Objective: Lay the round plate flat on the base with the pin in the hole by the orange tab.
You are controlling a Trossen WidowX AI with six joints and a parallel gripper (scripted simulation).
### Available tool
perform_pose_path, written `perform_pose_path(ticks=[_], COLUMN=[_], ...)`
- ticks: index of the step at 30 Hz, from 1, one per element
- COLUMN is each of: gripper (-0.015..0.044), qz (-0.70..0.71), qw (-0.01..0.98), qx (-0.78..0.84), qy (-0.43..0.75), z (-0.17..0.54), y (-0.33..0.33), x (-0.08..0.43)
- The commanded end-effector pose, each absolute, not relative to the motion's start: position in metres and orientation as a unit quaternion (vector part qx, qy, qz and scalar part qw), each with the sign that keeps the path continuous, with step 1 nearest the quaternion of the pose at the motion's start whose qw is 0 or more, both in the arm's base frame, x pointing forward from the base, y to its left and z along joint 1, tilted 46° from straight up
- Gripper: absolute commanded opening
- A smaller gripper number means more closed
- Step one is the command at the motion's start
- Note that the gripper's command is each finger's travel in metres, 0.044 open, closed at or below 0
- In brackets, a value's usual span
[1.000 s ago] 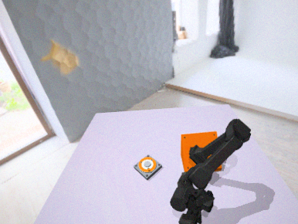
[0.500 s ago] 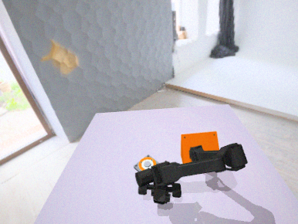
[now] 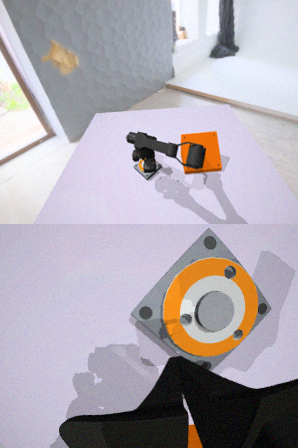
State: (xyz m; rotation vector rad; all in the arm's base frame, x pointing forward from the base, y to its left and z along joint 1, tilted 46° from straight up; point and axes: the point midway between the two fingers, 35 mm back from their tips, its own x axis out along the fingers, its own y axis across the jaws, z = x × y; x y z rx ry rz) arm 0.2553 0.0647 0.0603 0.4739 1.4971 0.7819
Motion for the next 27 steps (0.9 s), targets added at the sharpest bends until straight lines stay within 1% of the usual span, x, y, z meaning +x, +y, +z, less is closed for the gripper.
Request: perform_pose_path(ticks=[1, 5, 15, 27], gripper=[0.0000, 0.0000, 0.0000, 0.0000], qz=[0.316, 0.316, 0.317, 0.317], qw=[0.625, 0.625, 0.625, 0.625], qx=[0.234, 0.233, 0.234, 0.234], qy=[0.674, 0.674, 0.674, 0.673], z=[0.057, 0.054, 0.024, 0.027], y=[0.056, 0.059, 0.090, 0.096], x=[0.254, 0.254, 0.247, 0.258])
